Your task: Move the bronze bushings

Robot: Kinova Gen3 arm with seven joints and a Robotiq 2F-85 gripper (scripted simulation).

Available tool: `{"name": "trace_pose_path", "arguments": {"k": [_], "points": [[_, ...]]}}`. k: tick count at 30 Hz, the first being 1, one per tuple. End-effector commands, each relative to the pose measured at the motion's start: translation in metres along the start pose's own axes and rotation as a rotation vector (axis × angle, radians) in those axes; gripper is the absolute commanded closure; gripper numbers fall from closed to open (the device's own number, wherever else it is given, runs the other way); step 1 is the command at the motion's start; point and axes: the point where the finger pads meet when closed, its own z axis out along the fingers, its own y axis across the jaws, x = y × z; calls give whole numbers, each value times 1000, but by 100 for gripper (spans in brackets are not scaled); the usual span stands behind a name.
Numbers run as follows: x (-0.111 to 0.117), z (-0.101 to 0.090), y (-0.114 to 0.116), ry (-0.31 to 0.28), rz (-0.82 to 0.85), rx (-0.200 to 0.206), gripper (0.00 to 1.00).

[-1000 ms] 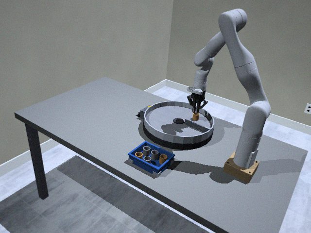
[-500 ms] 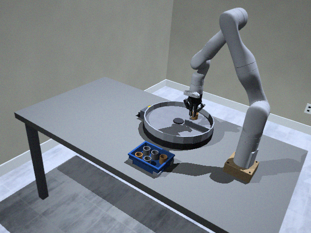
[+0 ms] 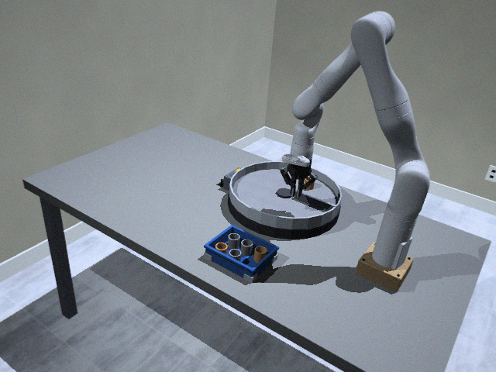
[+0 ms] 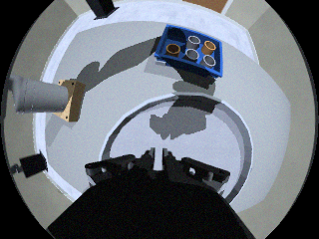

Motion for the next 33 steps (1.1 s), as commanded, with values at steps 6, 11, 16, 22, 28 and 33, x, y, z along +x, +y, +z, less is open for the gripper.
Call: {"name": "trace_pose_path", "arguments": {"k": [6,11,16,22,28,33], "points": [[58,-2,11,-1,-103,-5,88],[100,-2,16,-1,-165,-5,88],[141,-2,23,-1,-226,-5,88],[172,-2,28,-2,-270,-5,88],[211,-1,31,-1,-327,-4,88],[234,-2,36,-2,-362,-4,88]]}}
